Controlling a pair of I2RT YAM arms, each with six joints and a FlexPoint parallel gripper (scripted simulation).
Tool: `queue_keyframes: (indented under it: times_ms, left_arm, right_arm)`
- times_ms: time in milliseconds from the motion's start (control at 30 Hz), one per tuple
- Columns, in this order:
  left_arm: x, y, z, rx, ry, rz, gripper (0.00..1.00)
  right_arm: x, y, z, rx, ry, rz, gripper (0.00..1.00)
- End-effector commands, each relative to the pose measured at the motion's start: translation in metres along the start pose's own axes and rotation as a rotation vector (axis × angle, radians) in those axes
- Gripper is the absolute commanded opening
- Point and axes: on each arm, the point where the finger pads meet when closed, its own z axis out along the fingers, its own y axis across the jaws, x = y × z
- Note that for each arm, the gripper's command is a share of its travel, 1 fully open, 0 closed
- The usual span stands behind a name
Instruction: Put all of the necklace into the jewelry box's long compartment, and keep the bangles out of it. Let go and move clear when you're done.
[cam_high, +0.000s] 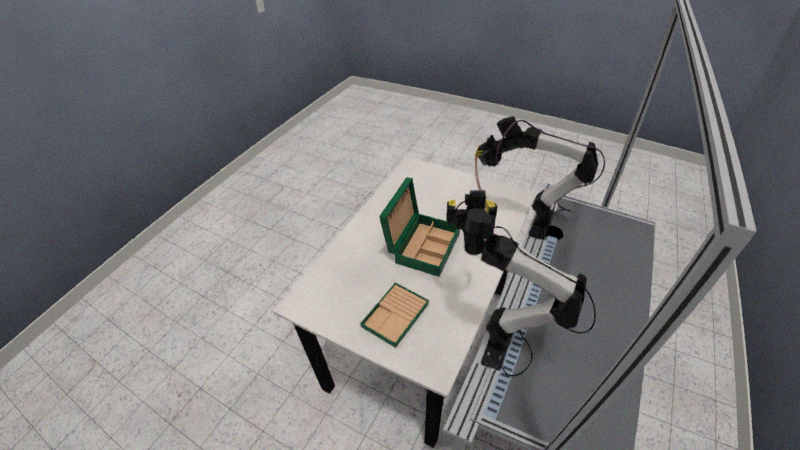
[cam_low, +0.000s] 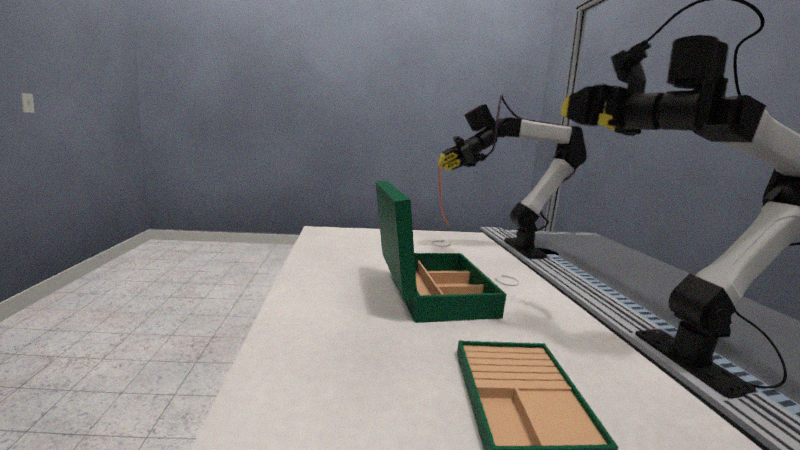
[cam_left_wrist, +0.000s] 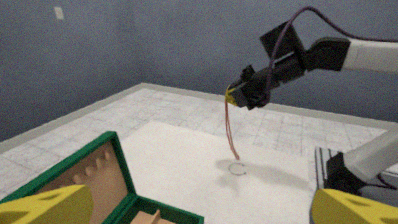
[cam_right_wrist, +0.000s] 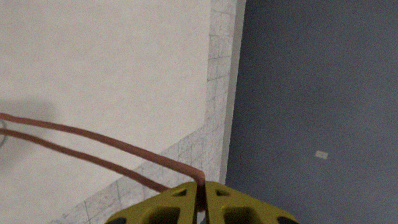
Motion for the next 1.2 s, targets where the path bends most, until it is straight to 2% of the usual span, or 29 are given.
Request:
queue_keyframes:
  times_ms: [0, 167, 333, 667, 733, 1167]
  left_arm:
    - [-0.004, -0.023, -0.015, 0.138, 0.011, -0.014, 1.0]
    - [-0.009, -0.03, -0.034, 0.117, 0.0, 0.006, 1.0]
    - [-0.009, -0.028, -0.041, 0.083, -0.003, 0.021, 1.0]
    - [-0.011, -0.027, -0.041, 0.074, -0.004, 0.035, 1.0]
    - [-0.011, -0.027, -0.041, 0.074, -0.004, 0.035, 1.0]
    - [-0.011, -0.027, -0.041, 0.074, -0.004, 0.035, 1.0]
  right_arm:
    - [0.001, -0.024, -0.006, 0.13, 0.016, 0.018, 0.0]
    - [0.0, -0.019, -0.008, 0.138, 0.015, 0.021, 0.0]
    - [0.0, -0.02, -0.007, 0.131, 0.015, 0.021, 0.0]
    - [0.0, -0.02, -0.007, 0.132, 0.015, 0.018, 0.0]
    - [0.0, -0.03, -0.011, 0.143, 0.015, 0.018, 0.0]
    - [-0.001, -0.037, -0.011, 0.153, 0.029, 0.028, 0.0]
